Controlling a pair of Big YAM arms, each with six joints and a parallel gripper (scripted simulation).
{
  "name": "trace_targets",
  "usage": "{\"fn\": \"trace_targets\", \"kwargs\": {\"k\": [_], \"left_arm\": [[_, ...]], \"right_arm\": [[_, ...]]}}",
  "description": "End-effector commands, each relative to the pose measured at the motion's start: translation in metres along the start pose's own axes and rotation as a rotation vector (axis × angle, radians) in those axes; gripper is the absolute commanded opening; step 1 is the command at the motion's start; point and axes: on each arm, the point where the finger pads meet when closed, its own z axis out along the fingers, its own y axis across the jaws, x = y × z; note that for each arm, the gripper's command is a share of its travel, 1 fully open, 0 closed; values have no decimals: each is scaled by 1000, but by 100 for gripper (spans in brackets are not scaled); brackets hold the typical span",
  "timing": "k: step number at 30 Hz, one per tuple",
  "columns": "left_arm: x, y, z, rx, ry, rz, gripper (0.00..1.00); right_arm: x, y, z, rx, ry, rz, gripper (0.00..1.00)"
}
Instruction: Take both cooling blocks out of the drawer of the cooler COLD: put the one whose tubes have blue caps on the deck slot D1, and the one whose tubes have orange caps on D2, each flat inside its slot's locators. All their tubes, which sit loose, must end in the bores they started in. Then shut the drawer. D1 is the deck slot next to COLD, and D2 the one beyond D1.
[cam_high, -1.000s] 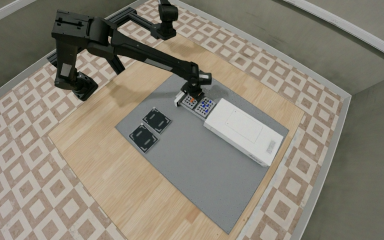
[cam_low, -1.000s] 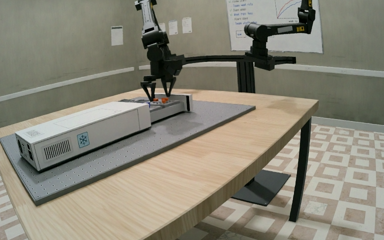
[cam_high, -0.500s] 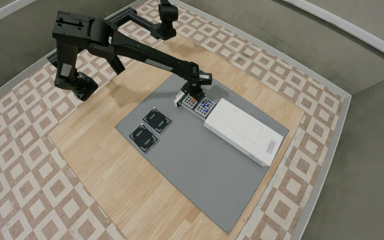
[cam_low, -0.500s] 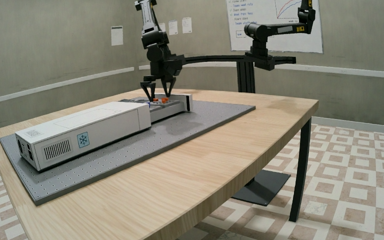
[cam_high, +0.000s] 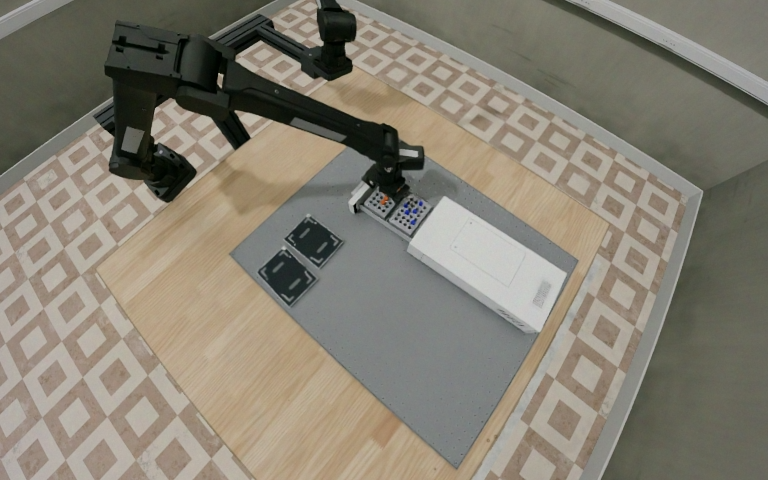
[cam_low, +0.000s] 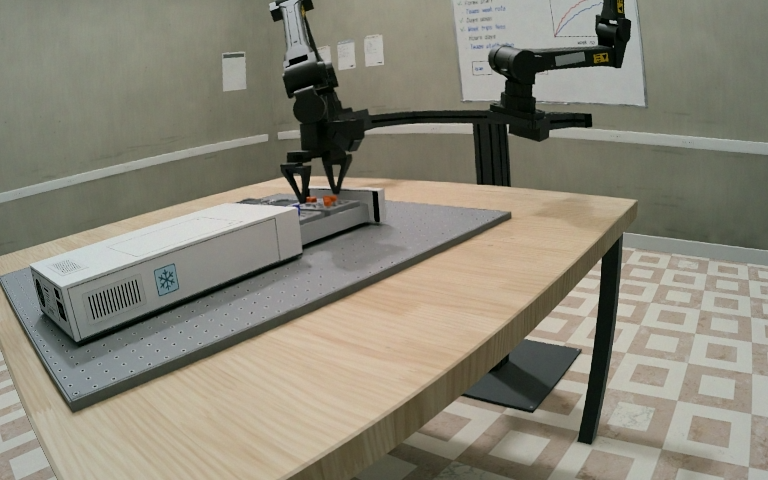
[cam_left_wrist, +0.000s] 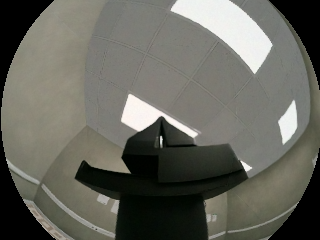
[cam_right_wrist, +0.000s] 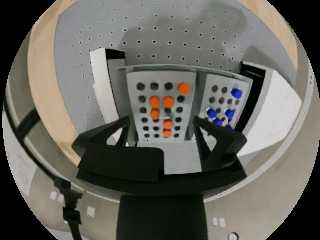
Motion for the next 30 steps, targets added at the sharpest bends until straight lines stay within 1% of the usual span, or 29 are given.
{"fn": "trace_targets", "kwargs": {"k": [1, 23, 30], "left_arm": [[24, 1, 8, 2, 35, -2, 0], [24, 1, 8, 2, 35, -2, 0], [24, 1, 8, 2, 35, -2, 0]], "right_arm": [[-6, -18, 4, 14, -10, -2, 100], [-6, -18, 4, 14, -9, -2, 100], [-8, -22, 14, 29, -21, 4, 100]]}}
